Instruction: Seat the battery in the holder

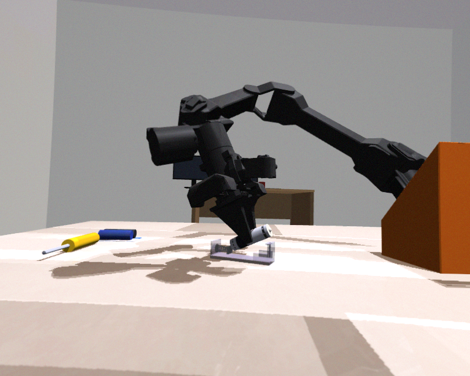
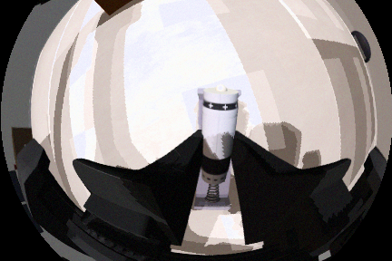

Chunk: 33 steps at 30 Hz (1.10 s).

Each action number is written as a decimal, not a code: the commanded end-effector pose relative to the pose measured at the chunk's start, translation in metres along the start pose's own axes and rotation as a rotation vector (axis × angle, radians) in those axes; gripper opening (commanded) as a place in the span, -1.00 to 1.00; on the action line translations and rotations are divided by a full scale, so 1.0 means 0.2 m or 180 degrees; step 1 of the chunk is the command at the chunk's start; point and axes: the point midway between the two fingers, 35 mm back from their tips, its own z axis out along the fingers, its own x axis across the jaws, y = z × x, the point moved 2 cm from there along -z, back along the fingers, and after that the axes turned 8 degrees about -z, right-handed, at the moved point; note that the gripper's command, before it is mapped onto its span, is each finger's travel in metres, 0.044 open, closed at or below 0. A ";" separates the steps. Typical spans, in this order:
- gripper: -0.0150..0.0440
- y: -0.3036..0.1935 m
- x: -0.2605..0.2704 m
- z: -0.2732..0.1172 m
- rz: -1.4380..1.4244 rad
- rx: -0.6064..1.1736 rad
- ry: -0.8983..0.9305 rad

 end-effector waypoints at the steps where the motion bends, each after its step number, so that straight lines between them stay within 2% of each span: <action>1: -0.28 -0.01 0.00 0.00 -0.0019 -0.0104 -0.0023; 10: -0.28 -0.03 0.00 0.01 -0.0019 -0.0289 -0.0027; 33: -0.28 -0.09 0.01 0.00 -0.0020 -0.0301 0.0006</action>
